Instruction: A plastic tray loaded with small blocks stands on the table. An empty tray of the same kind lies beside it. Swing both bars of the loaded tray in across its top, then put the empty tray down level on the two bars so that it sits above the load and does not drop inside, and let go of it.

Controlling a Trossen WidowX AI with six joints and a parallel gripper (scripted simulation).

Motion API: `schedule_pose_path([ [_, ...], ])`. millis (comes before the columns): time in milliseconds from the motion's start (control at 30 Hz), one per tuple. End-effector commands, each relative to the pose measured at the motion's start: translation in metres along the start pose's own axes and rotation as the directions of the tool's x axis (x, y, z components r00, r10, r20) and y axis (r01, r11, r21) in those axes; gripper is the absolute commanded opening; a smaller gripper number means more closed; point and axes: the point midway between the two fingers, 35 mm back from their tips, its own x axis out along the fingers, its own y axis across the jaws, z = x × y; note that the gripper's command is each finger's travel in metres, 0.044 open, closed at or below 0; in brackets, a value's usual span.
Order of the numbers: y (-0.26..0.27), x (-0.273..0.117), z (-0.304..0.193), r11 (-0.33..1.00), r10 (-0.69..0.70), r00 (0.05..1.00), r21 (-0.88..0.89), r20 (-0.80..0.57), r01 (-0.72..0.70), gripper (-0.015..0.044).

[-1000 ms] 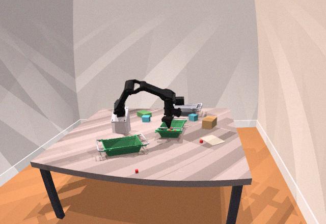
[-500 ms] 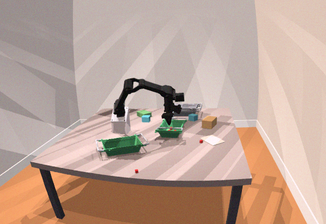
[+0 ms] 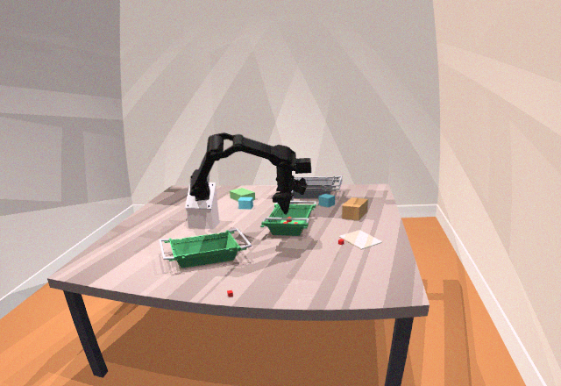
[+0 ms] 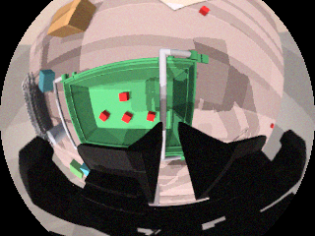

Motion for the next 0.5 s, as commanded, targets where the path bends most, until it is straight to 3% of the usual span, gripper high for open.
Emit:
schedule_pose_path([
  [0, 0.000, 0.000, 0.000, 1.000, 0.000, 1.000, -0.003, 0.000, 0.000, 0.0085],
  [133, 0.001, -0.014, 0.001, 1.000, 0.003, 1.000, -0.003, 0.000, -0.003, 0.0085],
  [367, 0.001, -0.089, 0.000, 1.000, 0.004, 1.000, -0.001, -0.001, -0.004, 0.0085],
  [400, 0.003, -0.053, 0.002, 1.000, -0.001, 1.000, -0.009, -0.008, 0.001, 0.0085],
  [467, 0.023, -0.051, 0.008, 1.000, 0.003, 1.000, -0.008, -0.006, -0.003, 0.0085],
])
